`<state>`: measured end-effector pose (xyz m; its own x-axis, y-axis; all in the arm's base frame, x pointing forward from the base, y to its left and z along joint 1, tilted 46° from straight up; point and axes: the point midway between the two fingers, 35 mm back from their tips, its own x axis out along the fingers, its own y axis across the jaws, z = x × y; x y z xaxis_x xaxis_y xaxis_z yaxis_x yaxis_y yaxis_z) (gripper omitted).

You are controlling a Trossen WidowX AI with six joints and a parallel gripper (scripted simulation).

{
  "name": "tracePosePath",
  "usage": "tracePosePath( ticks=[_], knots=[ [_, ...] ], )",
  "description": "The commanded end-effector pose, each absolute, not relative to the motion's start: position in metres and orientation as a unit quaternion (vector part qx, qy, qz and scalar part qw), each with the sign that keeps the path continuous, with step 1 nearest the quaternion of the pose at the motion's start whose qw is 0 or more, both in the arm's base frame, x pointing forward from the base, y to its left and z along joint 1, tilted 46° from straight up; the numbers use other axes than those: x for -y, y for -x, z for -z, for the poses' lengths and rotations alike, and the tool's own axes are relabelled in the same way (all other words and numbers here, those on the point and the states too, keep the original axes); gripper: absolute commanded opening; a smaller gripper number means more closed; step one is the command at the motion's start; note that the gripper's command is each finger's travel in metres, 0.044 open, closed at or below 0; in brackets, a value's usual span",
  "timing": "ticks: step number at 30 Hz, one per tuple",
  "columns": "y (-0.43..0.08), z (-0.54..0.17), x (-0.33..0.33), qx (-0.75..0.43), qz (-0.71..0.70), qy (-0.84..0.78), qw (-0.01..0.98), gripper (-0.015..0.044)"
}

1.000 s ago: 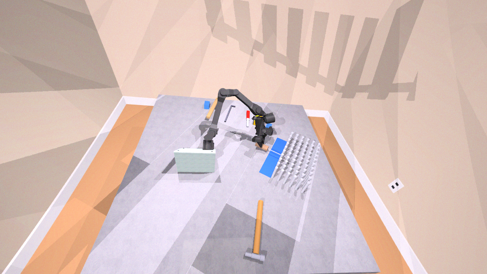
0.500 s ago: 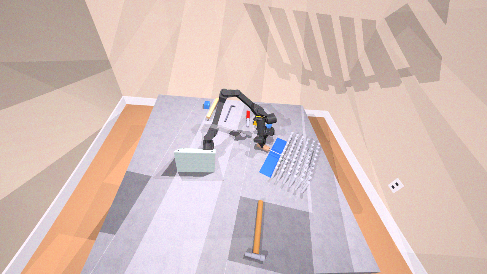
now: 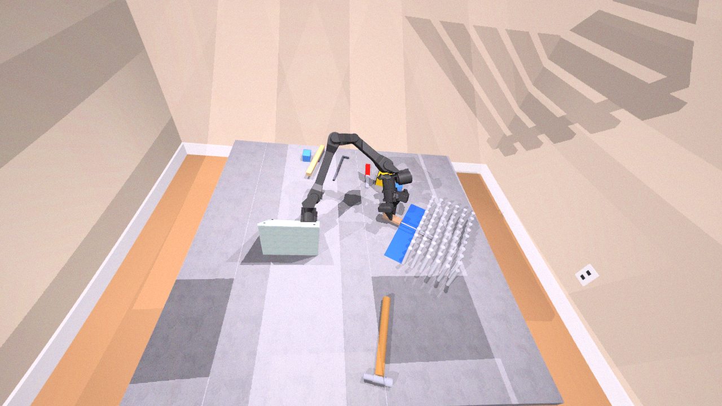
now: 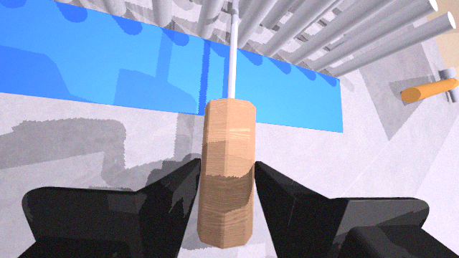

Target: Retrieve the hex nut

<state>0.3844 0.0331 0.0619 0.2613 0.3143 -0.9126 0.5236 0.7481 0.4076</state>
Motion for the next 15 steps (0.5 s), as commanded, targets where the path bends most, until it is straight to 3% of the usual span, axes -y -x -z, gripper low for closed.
tracePosePath(
  ticks=[1, 15],
  knots=[
    [-0.3907, -0.0626, -0.0306, -0.599, 0.071, -0.348, 0.718, 0.0],
    [-0.3989, -0.0594, -0.0266, -0.599, 0.071, -0.348, 0.718, 0.0]
  ],
)
